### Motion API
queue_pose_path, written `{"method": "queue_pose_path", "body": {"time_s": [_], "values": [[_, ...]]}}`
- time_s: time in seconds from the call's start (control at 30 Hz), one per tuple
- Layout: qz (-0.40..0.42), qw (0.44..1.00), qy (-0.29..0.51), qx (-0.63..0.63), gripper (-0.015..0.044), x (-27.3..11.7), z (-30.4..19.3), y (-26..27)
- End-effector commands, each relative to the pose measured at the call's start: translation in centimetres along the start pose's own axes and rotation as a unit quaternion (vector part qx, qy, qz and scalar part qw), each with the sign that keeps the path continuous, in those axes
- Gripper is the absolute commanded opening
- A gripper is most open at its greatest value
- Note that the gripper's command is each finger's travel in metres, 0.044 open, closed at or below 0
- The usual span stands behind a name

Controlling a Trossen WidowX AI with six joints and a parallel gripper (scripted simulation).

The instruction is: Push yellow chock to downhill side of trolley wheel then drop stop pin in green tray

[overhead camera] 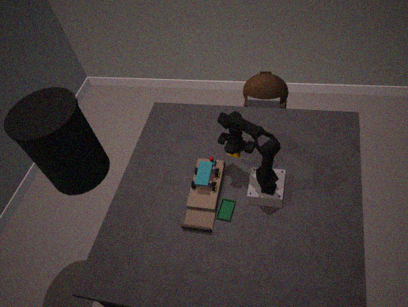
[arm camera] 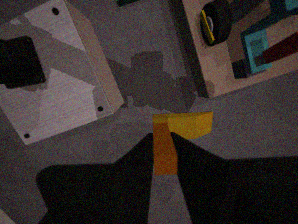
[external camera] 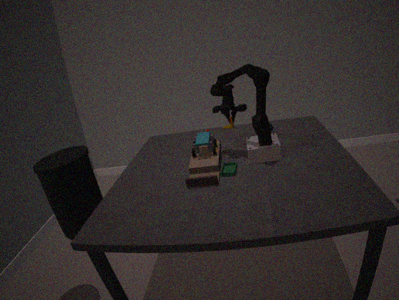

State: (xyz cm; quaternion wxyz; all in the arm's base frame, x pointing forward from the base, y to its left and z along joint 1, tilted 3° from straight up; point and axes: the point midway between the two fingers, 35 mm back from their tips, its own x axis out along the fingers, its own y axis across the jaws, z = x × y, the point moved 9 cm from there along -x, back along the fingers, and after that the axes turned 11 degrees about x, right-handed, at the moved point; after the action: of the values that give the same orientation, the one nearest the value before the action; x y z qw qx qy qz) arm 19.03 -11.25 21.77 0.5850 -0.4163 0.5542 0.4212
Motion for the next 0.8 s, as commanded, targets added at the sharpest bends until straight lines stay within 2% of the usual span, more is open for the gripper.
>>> {"method": "queue_pose_path", "body": {"time_s": [0.0, 0.37, 0.77], "values": [[0.001, 0.998, -0.002, 0.059, 0.0000, -0.02, 0.03, 0.00], [0.001, 0.970, -0.001, 0.244, 0.0000, -0.02, 0.03, -0.01], [0.002, 0.898, -0.001, 0.440, 0.0000, -0.03, 0.02, -0.03]]}}
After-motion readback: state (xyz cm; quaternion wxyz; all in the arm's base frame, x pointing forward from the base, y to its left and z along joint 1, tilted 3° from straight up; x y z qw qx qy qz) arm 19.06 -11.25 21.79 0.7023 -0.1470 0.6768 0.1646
